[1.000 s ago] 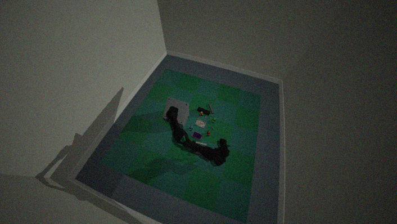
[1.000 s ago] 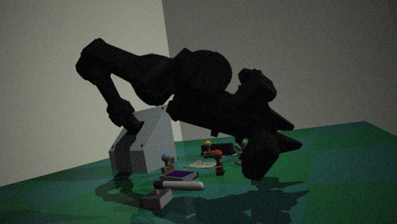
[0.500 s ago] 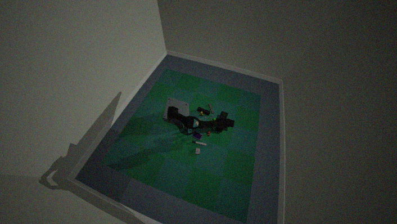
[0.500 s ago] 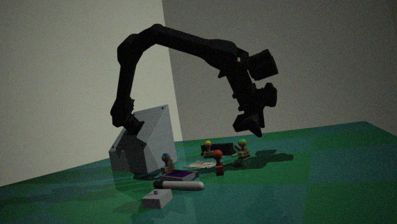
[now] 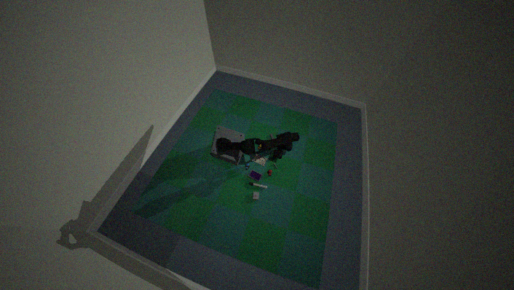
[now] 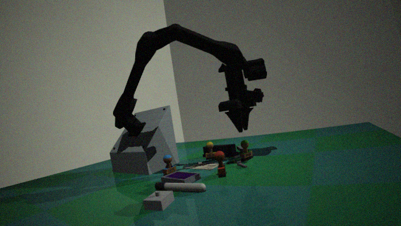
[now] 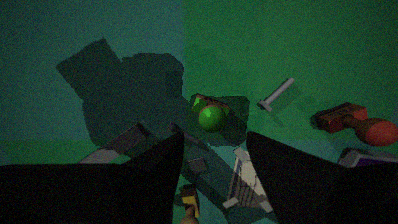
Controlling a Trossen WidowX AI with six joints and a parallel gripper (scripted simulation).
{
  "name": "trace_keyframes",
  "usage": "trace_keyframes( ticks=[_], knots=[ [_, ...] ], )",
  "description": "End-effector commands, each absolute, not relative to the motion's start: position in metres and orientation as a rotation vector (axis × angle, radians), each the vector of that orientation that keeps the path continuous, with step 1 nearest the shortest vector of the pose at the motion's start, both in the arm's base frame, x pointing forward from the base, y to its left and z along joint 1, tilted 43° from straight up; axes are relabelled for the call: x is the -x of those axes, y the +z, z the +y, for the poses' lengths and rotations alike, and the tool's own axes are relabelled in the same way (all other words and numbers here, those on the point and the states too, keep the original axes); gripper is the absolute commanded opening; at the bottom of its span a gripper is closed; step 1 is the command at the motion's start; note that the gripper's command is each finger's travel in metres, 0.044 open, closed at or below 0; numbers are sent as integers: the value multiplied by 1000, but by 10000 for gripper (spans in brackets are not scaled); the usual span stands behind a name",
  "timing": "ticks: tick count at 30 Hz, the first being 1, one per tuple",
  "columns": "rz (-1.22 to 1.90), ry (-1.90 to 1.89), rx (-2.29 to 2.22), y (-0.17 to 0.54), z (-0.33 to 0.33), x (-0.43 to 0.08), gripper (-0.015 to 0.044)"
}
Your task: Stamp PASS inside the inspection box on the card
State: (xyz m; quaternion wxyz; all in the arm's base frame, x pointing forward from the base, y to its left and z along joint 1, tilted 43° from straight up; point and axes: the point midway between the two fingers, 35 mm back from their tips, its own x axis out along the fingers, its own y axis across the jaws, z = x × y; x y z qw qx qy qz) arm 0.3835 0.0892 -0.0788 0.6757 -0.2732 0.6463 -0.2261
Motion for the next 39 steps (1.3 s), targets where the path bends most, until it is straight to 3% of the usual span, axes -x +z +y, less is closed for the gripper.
trace_keyframes(
  ticks=[1,39],
  knots=[
    [1451,-515,620,-79,88,-382,215],
    [1450,-517,622,-124,47,-387,215]
  ],
)
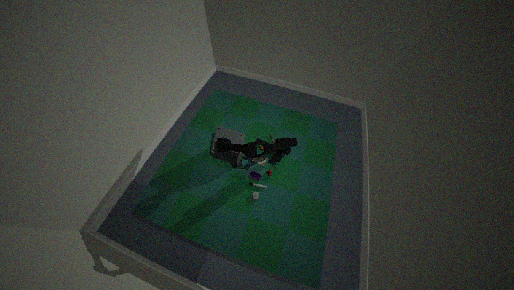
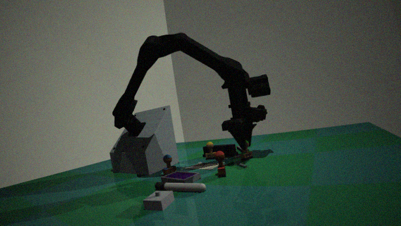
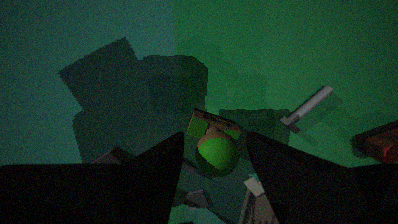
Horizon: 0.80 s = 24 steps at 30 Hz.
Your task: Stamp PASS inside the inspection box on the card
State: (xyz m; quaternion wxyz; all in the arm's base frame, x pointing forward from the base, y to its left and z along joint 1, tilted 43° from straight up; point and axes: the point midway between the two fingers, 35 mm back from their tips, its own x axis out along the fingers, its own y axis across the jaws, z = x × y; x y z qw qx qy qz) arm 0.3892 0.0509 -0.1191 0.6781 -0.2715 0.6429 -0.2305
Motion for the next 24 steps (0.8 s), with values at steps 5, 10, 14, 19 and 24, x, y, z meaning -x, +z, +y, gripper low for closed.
trace_keyframes(
  ticks=[5,10,14,19,24],
  knots=[
    [1450,-518,622,-130,42,-387,215],
    [1450,-518,623,-132,39,-386,215],
    [1446,-518,614,-131,41,-388,202],
    [1446,-518,614,-131,41,-388,169],
    [1446,-518,614,-131,41,-388,135]
  ],
)
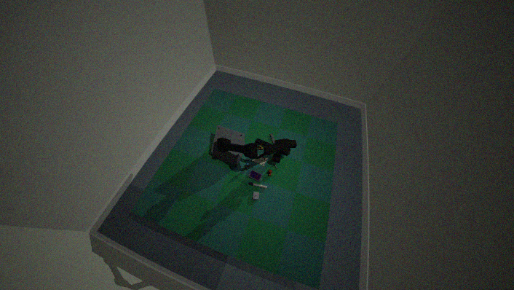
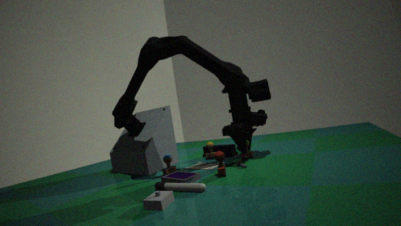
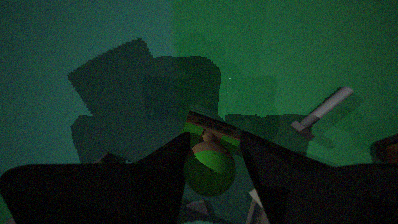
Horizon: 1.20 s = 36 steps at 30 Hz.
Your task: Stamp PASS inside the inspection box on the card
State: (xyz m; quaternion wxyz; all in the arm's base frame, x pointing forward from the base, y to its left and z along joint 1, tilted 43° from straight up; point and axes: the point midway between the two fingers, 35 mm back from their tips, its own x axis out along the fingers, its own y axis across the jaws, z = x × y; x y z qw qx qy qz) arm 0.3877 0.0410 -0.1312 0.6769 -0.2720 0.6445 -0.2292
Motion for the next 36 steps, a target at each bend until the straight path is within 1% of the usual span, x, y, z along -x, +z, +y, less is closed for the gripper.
trace_keyframes(
  ticks=[1,6,36],
  knots=[
    [1446,-518,614,-131,41,-388,129],
    [1447,-518,613,-129,42,-388,0],
    [1450,-511,606,-118,51,-388,0]
  ],
)
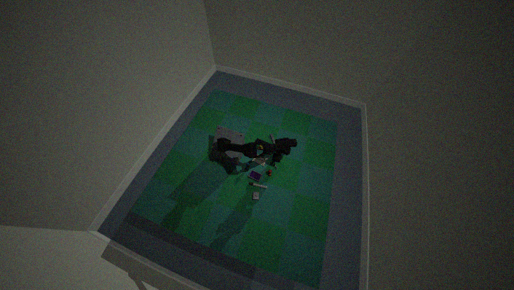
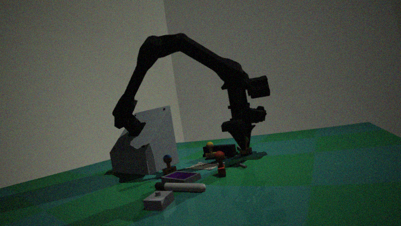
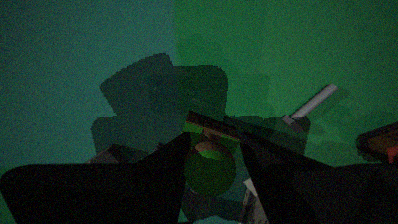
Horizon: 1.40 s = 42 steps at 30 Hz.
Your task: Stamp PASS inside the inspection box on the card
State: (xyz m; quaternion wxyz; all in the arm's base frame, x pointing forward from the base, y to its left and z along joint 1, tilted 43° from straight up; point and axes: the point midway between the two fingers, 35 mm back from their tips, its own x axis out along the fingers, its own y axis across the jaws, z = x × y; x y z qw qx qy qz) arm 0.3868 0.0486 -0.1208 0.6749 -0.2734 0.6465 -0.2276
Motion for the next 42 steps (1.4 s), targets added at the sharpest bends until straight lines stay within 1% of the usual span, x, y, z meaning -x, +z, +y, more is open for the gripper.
trace_keyframes(
  ticks=[1,42],
  knots=[
    [1450,-511,606,-118,51,-388,0],
    [1455,-503,597,-102,64,-388,0]
  ],
)
